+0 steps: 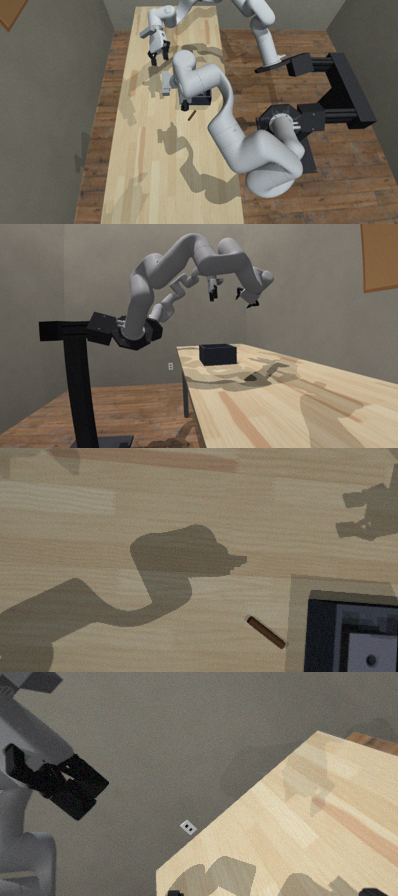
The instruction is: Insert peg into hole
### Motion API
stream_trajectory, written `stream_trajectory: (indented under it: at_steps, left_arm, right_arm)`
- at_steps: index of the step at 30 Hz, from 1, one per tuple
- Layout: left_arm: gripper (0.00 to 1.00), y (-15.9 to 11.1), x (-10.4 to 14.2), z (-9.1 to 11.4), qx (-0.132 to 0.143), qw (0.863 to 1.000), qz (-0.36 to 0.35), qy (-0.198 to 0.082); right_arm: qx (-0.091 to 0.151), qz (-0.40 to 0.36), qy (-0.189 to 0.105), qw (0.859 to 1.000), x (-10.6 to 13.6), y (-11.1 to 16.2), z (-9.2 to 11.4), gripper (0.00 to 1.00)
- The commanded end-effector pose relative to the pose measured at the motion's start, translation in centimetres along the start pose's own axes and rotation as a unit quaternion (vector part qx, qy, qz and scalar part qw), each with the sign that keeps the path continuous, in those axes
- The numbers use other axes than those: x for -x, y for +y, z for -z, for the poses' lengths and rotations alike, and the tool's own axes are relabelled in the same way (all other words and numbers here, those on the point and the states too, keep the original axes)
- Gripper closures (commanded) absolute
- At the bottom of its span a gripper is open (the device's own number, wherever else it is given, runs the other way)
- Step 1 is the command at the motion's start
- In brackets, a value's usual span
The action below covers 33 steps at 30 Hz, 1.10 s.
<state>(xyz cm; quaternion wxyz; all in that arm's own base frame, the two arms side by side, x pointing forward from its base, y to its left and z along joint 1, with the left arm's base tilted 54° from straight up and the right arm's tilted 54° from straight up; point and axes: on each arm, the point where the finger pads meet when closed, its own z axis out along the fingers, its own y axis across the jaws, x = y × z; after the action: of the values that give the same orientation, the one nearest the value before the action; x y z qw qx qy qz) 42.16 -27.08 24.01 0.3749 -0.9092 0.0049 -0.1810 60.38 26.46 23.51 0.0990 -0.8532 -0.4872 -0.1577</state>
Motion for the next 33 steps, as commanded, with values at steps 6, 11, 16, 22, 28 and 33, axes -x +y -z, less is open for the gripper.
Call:
stream_trajectory:
  at_steps: [6, 11, 16, 22, 28, 33]
  left_arm:
    - [0.00, -2.2, 0.3, 3.0, 0.061, 0.998, -0.021, -0.002]
    - [0.00, -3.5, 0.6, 4.6, 0.093, 0.995, -0.032, -0.001]
    - [0.00, -4.6, 0.8, 5.8, 0.119, 0.992, -0.041, 0.002]
    - [0.00, -6.1, 1.2, 7.5, 0.156, 0.986, -0.054, 0.009]
    - [0.00, -7.8, 1.7, 9.3, 0.195, 0.978, -0.068, 0.018]
    - [0.00, -8.9, 2.1, 10.4, 0.219, 0.972, -0.076, 0.026]
  right_arm:
    - [0.000, 0.003, 0.002, 1.000, -0.3, -0.3, 0.1, 0.00]
    - [0.000, 0.003, 0.002, 1.000, -0.3, -0.3, 0.1, 0.00]
    - [0.000, 0.003, 0.002, 1.000, -0.3, -0.3, 0.1, 0.00]
    - [0.000, 0.003, 0.002, 1.000, -0.3, -0.3, 0.1, 0.00]
    - [0.000, 0.003, 0.002, 1.000, -0.3, -0.3, 0.1, 0.00]
    - [0.000, 0.003, 0.002, 1.000, -0.3, -0.3, 0.1, 0.00]
